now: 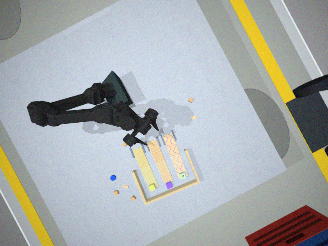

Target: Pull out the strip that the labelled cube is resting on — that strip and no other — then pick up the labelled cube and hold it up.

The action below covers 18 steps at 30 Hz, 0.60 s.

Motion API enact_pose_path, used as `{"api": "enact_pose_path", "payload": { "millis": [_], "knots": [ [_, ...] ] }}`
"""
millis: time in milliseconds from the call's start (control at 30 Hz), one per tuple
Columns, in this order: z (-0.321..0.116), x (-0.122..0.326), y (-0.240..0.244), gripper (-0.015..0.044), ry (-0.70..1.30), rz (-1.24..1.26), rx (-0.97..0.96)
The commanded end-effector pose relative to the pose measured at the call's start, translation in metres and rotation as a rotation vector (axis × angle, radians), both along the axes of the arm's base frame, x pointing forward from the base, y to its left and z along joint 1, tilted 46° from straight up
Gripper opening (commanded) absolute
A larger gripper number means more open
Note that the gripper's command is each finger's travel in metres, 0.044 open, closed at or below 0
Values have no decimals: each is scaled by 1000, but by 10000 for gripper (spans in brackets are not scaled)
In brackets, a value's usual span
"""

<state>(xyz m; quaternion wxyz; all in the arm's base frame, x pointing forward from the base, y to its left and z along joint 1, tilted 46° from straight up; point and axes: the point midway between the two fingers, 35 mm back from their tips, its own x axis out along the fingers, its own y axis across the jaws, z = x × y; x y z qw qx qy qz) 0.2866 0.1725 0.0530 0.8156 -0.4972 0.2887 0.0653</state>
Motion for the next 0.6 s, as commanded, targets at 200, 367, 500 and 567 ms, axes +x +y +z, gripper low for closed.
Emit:
{"api": "enact_pose_path", "payload": {
  "millis": [200, 367, 500, 567],
  "knots": [
    [22, 19, -47, 400, -161, -270, 177],
    [22, 19, -47, 400, -161, -270, 177],
    [22, 19, -47, 400, -161, -270, 177],
    [22, 19, -47, 400, -161, -270, 177]
  ]
}}
